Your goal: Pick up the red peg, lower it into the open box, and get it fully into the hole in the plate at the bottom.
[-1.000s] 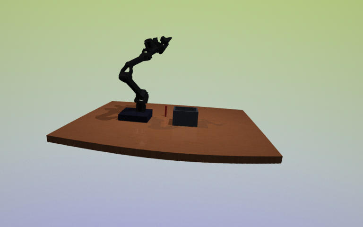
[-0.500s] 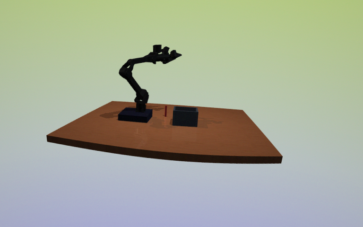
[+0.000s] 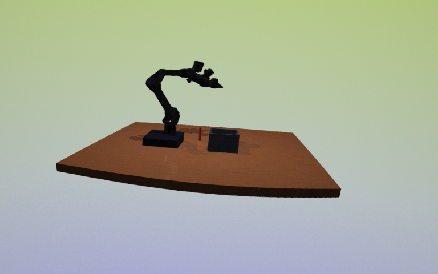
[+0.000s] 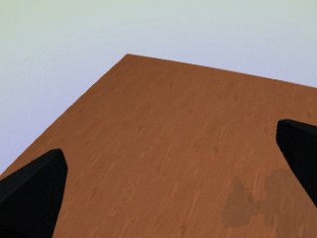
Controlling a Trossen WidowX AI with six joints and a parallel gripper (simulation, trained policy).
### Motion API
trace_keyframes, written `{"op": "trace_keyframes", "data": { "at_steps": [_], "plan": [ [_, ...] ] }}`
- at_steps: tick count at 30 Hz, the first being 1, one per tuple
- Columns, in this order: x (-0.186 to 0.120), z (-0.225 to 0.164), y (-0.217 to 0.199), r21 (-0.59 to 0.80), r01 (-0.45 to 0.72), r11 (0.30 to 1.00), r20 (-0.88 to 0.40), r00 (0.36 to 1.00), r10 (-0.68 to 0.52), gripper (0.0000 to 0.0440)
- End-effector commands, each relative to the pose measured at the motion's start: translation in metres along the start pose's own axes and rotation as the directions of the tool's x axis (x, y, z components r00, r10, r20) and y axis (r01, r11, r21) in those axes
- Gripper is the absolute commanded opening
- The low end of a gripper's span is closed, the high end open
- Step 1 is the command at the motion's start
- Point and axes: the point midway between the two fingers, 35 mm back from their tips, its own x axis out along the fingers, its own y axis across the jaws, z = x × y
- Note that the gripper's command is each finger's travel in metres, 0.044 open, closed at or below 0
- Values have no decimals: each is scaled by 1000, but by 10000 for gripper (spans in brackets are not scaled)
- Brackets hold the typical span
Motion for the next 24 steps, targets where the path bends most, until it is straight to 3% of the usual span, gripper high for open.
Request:
{"op": "trace_keyframes", "data": {
  "at_steps": [1,13,24],
  "plan": [
    [8,-22,-3,63,20,998,-88,996,-14,440],
    [18,-92,-20,296,199,934,-390,918,-72,440],
    [9,-148,-34,413,449,792,-629,770,-109,440]
  ]
}}
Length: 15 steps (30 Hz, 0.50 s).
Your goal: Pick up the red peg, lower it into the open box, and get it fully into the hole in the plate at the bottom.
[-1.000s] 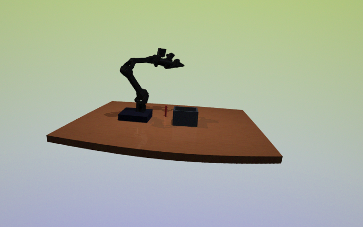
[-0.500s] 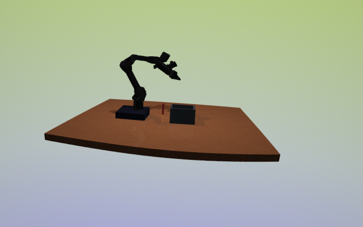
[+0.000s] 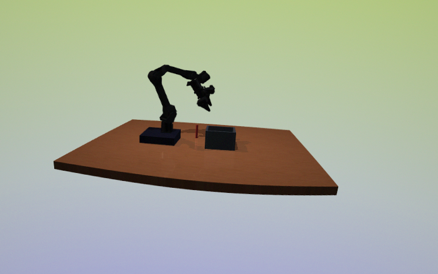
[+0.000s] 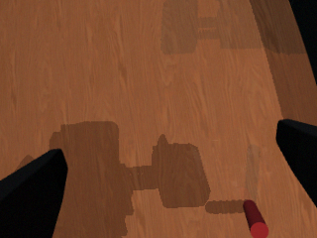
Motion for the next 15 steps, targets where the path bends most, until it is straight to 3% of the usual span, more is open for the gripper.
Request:
{"op": "trace_keyframes", "data": {
  "at_steps": [1,8,15],
  "plan": [
    [7,-11,-10,69,55,996,-64,997,-51,440],
    [17,-34,-33,219,203,954,-201,966,-159,440],
    [27,-58,-52,339,360,869,-328,911,-249,439]
  ]
}}
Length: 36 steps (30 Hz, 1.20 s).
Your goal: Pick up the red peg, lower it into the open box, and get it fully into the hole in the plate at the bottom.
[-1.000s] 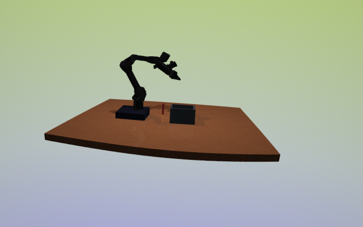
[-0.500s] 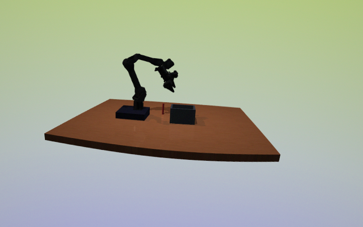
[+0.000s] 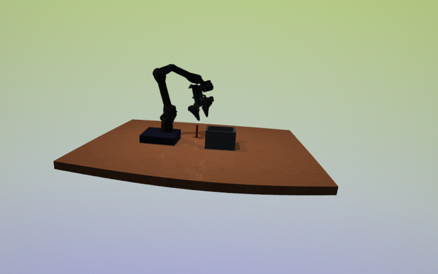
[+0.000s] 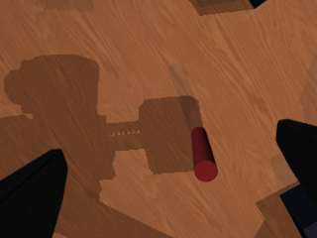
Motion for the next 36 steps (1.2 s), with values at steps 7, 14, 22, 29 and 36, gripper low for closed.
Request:
{"op": "trace_keyframes", "data": {
  "at_steps": [7,14,22,29,36],
  "plan": [
    [31,-17,-19,179,129,975,-91,989,-114,431],
    [57,-27,-23,280,150,948,-115,986,-122,431],
    [80,-39,-28,363,163,918,-137,983,-121,369],
    [86,-45,-32,402,198,894,-186,974,-132,195],
    [86,-45,-32,417,216,883,-241,963,-122,16]
  ]
}}
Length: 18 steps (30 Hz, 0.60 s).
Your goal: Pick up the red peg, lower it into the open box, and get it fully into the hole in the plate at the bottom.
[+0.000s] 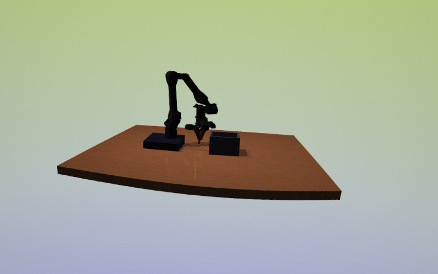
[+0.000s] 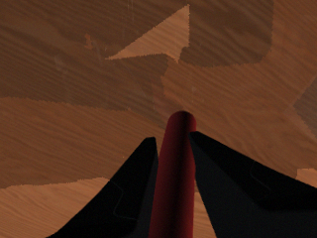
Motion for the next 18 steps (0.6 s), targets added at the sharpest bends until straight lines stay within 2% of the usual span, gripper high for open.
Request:
{"op": "trace_keyframes", "data": {
  "at_steps": [1,3,18],
  "plan": [
    [-2,2,2,-4,2,1000,-6,1000,-2,14],
    [-6,6,3,-13,-9,1000,17,1000,10,0],
    [-44,33,7,-116,-44,992,141,988,60,0]
  ]
}}
